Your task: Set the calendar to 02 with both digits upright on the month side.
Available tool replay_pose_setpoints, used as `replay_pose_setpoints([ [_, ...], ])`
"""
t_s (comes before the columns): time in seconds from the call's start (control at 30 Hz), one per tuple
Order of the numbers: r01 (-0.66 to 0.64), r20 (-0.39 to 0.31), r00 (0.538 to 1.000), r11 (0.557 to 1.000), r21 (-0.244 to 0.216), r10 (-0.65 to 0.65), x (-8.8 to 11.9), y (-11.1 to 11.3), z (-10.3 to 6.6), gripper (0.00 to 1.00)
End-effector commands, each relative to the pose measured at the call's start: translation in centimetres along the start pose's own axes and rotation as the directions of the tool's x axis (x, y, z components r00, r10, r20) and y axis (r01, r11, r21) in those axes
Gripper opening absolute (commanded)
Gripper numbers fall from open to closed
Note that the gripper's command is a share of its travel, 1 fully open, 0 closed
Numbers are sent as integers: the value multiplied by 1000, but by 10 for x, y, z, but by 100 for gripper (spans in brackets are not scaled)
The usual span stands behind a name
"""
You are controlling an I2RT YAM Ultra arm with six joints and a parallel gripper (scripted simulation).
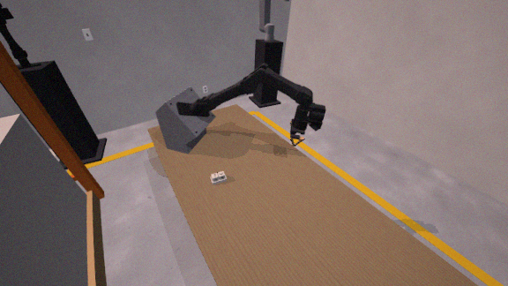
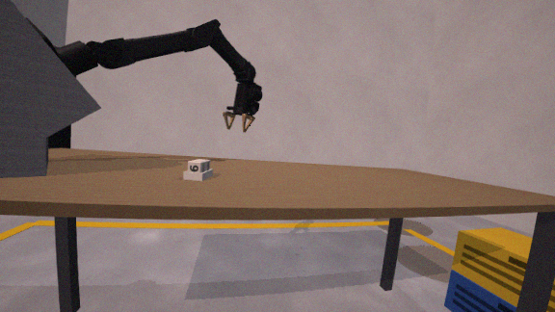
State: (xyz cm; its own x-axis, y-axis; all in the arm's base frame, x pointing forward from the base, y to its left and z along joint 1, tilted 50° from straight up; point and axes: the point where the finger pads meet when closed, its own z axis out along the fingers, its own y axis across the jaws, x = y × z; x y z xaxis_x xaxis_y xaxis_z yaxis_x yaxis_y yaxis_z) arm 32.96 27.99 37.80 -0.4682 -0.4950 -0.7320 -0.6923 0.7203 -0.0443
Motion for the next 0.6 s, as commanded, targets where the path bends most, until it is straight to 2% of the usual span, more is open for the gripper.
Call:
replay_pose_setpoints([
  [0.0,1,16,1000,1000,1,-1,-3,0,-6,100],
  [0.53,1,16,1000,1000,1,-1,-3,0,-6,100],
  [0.57,1,31,1000,1000,2,-1,-5,0,-12,100],
])
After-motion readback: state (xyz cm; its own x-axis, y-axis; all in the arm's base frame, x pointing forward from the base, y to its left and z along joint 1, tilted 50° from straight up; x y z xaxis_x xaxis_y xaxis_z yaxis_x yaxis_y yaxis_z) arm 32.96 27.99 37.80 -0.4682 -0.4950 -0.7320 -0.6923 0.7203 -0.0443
